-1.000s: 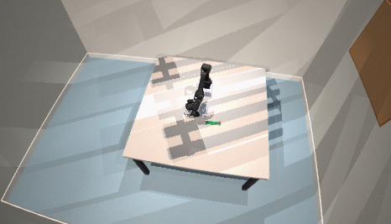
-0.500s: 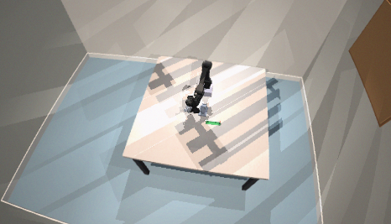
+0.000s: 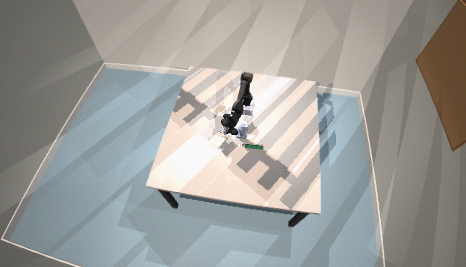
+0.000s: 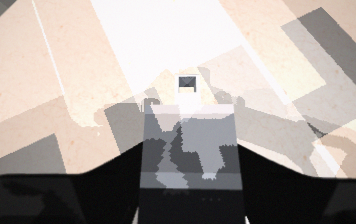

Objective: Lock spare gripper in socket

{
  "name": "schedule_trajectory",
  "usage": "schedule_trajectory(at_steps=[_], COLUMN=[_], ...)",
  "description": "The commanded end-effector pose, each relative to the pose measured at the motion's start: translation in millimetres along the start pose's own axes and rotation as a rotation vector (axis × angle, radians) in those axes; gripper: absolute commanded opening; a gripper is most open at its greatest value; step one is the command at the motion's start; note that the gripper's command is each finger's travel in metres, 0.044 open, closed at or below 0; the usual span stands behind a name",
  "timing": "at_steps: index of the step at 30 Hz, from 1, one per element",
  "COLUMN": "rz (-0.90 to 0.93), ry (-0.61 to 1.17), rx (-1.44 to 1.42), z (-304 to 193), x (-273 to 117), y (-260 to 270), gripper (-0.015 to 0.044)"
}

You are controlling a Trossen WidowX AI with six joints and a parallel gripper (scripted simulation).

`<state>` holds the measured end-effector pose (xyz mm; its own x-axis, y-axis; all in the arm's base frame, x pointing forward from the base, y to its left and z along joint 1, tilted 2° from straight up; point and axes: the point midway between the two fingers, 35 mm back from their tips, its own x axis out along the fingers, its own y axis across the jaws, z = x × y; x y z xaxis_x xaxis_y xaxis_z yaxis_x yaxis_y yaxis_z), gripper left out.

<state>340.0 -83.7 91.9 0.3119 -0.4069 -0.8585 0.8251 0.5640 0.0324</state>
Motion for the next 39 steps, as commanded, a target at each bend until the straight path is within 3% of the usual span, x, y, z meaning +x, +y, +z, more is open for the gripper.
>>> schedule_trajectory(at_steps=[1, 39], rz=[0.001, 0.152], ry=[0.031, 0.759], rx=[-0.002, 0.102], z=[-3, -72], x=[1, -20], y=[-2, -37], gripper=[0.0000, 0.0000])
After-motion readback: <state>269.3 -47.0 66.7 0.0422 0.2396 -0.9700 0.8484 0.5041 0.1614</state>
